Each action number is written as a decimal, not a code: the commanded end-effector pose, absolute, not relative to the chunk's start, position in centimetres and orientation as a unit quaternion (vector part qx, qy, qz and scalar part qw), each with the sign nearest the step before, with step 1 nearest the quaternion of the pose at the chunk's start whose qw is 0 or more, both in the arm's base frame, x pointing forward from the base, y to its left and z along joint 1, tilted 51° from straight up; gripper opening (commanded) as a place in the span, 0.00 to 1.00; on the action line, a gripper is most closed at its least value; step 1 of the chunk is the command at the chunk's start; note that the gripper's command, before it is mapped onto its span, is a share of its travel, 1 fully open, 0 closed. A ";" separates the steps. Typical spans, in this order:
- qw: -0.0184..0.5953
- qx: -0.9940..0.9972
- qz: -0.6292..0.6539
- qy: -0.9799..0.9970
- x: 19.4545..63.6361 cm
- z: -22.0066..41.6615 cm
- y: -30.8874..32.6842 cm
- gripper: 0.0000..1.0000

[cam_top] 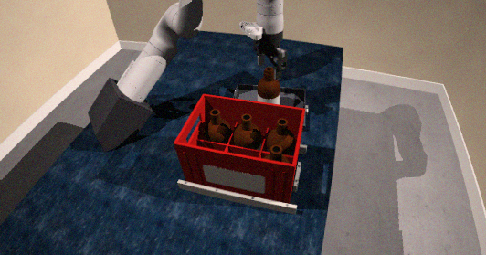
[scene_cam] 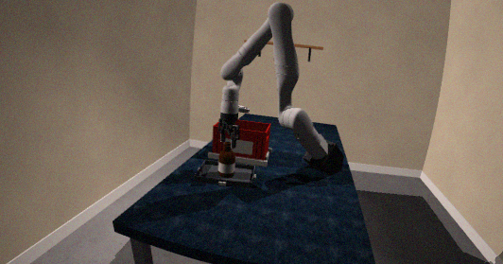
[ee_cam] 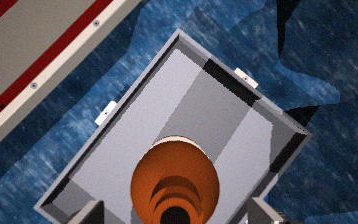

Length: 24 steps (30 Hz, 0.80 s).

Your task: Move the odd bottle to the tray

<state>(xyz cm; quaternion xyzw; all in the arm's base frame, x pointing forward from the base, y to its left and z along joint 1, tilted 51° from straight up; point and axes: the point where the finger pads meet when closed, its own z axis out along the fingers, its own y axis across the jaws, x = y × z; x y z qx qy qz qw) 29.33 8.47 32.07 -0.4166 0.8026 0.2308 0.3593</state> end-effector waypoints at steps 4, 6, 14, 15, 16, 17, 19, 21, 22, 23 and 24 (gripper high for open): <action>0.360 -0.416 0.231 0.803 29.4 32.1 8.4 1.00; 0.360 -0.416 0.231 0.803 29.4 32.1 8.4 1.00; 0.360 -0.416 0.231 0.803 29.3 32.1 8.4 1.00; 0.360 -0.416 0.231 0.803 29.3 32.1 8.4 1.00; 0.360 -0.416 0.231 0.803 29.3 32.2 8.4 1.00; 0.360 -0.416 0.231 0.803 29.3 32.2 8.3 1.00; 0.360 -0.416 0.231 0.803 29.3 32.2 8.3 1.00; 0.360 -0.416 0.231 0.803 29.2 32.3 8.2 1.00; 0.360 -0.416 0.231 0.803 29.2 32.3 8.2 1.00; 0.360 -0.416 0.231 0.803 29.2 32.4 8.1 1.00; 0.360 -0.416 0.231 0.803 29.1 32.5 8.0 1.00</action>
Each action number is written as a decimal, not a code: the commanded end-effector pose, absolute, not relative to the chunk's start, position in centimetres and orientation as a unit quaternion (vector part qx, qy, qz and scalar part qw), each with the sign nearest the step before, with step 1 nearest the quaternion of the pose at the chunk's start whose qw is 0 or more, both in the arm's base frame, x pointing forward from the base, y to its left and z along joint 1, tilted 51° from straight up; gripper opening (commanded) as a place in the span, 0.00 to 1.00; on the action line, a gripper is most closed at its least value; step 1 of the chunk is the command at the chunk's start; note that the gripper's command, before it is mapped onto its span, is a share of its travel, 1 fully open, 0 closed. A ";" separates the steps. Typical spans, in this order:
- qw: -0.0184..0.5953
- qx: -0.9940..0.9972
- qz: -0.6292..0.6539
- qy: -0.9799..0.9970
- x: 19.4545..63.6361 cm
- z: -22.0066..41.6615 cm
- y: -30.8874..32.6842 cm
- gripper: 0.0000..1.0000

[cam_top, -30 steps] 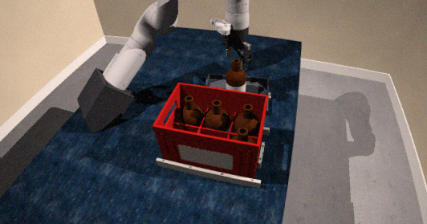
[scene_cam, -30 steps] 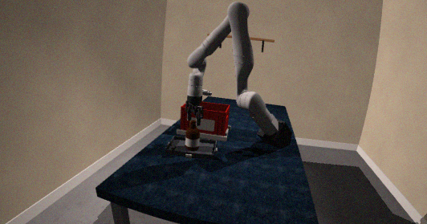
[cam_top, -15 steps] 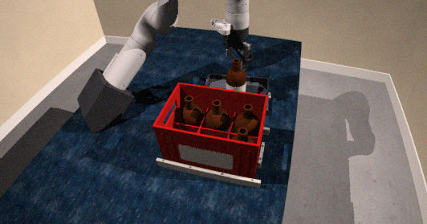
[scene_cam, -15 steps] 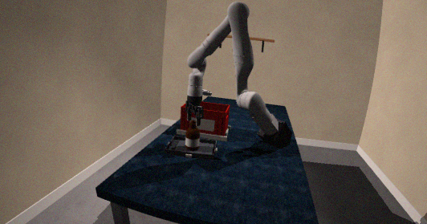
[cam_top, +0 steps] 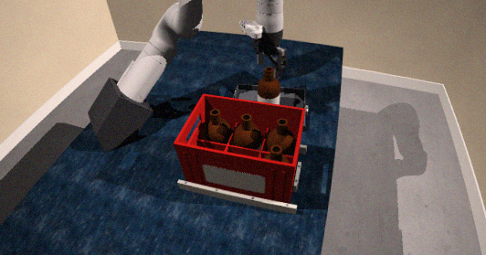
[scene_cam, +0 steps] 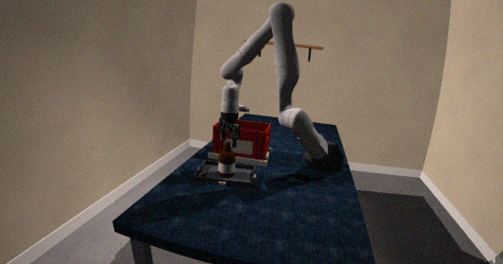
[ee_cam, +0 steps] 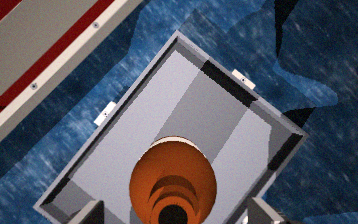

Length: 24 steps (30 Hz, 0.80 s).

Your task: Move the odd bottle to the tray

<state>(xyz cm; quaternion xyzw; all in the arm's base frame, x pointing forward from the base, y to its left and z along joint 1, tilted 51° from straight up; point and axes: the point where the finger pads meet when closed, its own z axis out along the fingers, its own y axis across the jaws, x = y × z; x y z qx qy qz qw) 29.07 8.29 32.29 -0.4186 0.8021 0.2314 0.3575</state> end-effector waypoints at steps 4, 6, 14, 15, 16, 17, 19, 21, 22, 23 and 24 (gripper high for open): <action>0.360 -0.416 0.231 0.803 28.9 32.9 7.6 1.00; 0.360 -0.416 0.231 0.803 28.7 33.1 7.4 1.00; 0.360 -0.416 0.231 0.803 28.2 34.0 6.5 1.00; 0.360 -0.416 0.231 0.803 28.1 34.1 6.3 1.00; 0.360 -0.416 0.231 0.803 28.0 34.3 6.1 1.00; 0.360 -0.416 0.231 0.803 27.9 34.5 5.9 1.00; 0.360 -0.416 0.231 0.803 27.7 34.8 5.6 1.00; 0.360 -0.416 0.231 0.803 27.5 35.2 5.2 1.00; 0.360 -0.416 0.231 0.803 27.4 35.3 5.0 1.00; 0.360 -0.416 0.231 0.803 27.3 35.5 4.8 1.00; 0.360 -0.416 0.231 0.803 27.2 35.7 4.7 1.00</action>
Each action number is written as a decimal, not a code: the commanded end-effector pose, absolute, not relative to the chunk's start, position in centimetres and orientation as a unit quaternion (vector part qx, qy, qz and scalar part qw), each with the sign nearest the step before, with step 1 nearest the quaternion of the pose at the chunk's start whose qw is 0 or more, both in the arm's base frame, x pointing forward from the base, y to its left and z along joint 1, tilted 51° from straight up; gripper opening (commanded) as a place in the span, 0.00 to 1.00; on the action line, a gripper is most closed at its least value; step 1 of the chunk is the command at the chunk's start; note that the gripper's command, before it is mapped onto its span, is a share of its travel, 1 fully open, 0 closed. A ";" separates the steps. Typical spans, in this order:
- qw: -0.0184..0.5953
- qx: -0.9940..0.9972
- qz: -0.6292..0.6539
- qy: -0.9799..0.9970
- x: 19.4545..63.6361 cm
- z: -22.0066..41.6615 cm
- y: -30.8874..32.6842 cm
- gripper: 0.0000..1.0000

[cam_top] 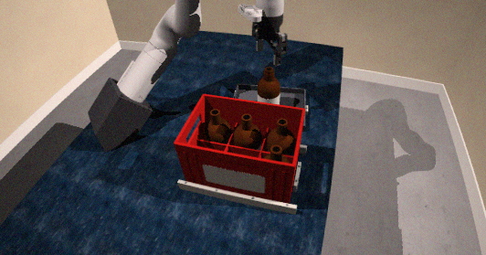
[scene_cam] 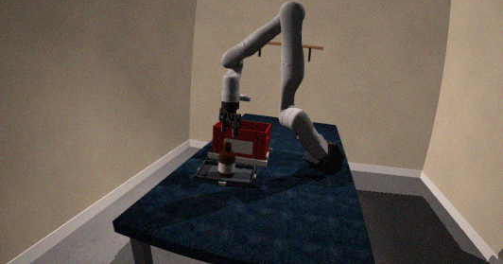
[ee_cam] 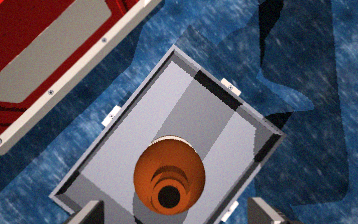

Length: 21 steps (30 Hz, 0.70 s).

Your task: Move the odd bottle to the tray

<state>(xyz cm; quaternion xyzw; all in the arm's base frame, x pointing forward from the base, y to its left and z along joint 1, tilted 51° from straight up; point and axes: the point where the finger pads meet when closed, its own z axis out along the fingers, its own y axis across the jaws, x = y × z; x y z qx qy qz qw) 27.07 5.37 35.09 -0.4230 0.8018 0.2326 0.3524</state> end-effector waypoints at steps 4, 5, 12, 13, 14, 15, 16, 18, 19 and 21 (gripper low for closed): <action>0.360 -0.416 0.231 0.803 26.8 36.3 4.0 1.00; 0.360 -0.416 0.231 0.803 26.8 36.3 4.0 1.00; 0.360 -0.416 0.231 0.803 26.3 37.1 3.2 1.00; 0.360 -0.416 0.231 0.803 26.3 37.2 3.1 1.00; 0.360 -0.416 0.231 0.803 26.2 37.3 3.0 1.00; 0.360 -0.416 0.231 0.803 26.2 37.4 2.9 1.00; 0.360 -0.416 0.231 0.803 26.1 37.4 2.8 1.00; 0.360 -0.416 0.231 0.803 26.0 37.6 2.7 1.00; 0.360 -0.416 0.231 0.803 26.0 37.6 2.6 1.00; 0.360 -0.416 0.231 0.803 26.0 37.7 2.6 1.00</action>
